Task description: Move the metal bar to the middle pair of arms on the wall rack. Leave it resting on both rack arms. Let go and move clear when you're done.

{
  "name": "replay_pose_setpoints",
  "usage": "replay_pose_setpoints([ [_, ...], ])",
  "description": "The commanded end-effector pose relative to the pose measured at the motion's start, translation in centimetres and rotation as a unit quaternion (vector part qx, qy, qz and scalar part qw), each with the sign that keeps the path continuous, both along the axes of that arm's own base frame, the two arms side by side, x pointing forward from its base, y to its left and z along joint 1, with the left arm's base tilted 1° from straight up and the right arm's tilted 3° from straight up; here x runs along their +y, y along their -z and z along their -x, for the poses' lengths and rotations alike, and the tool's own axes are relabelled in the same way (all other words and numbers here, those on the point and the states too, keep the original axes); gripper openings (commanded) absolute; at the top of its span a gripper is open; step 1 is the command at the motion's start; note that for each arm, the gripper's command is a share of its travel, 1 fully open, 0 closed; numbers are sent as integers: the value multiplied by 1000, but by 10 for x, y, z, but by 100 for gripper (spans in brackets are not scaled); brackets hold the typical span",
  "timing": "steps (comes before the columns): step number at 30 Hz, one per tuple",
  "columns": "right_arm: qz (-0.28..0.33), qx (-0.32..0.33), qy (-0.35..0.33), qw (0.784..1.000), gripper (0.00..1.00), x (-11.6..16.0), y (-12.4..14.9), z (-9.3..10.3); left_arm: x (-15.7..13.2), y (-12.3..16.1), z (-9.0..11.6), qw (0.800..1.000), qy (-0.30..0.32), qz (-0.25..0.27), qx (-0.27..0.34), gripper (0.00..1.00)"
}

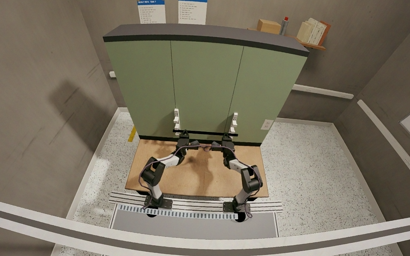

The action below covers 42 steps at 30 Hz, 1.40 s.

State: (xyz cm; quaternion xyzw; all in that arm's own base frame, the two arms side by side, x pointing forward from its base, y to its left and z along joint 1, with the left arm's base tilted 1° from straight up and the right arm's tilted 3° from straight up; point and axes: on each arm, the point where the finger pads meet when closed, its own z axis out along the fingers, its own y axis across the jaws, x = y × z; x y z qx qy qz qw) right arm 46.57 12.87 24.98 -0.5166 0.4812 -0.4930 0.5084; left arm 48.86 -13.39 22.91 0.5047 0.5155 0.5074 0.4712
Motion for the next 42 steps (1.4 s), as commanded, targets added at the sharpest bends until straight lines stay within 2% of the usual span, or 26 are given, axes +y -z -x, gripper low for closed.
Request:
replay_pose_setpoints([
  [1,-3,-14,0,1000,0,2,-9,9,2,-11,8,1000,-3,3,-18,0],
  [31,-3,-14,0,1000,0,2,-5,33,1,-7,32,1000,-3,3,-18,0],
  [42,-3,-14,0,1000,0,2,-5,33,1,-6,32,1000,-3,3,-18,0],
])
